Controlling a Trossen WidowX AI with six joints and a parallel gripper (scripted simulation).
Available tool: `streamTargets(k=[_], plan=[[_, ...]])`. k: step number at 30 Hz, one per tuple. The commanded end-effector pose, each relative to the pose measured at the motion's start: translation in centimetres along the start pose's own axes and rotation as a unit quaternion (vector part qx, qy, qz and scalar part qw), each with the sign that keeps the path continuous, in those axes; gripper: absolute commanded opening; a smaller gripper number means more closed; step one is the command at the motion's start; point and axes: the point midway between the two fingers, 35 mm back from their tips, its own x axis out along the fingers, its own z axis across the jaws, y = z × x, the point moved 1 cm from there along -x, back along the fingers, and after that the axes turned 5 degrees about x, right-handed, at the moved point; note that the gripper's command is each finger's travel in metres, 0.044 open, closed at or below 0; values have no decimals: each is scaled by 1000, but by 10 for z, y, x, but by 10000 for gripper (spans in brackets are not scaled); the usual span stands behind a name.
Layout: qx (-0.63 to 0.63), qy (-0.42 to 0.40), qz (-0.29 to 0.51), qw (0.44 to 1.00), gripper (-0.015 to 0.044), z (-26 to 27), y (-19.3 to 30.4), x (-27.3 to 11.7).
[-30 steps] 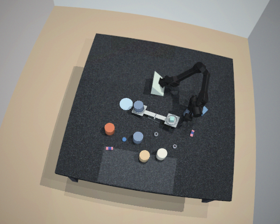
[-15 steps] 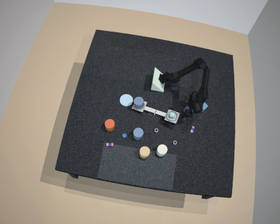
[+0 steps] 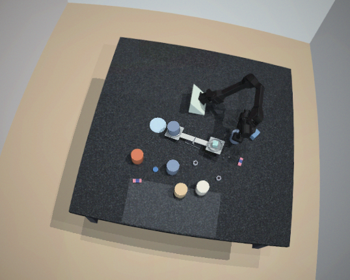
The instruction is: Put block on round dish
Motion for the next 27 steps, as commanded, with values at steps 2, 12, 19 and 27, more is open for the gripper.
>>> streamTargets(k=[2,12,19,27], plan=[[27,15,-9,999,335,-12,2,-9],[9,25,-1,1000,260,-64,28,-26],[-18,24,0,1000,260,-113,69,-44],[-35,21,-4,999,260,-132,94,-53]])
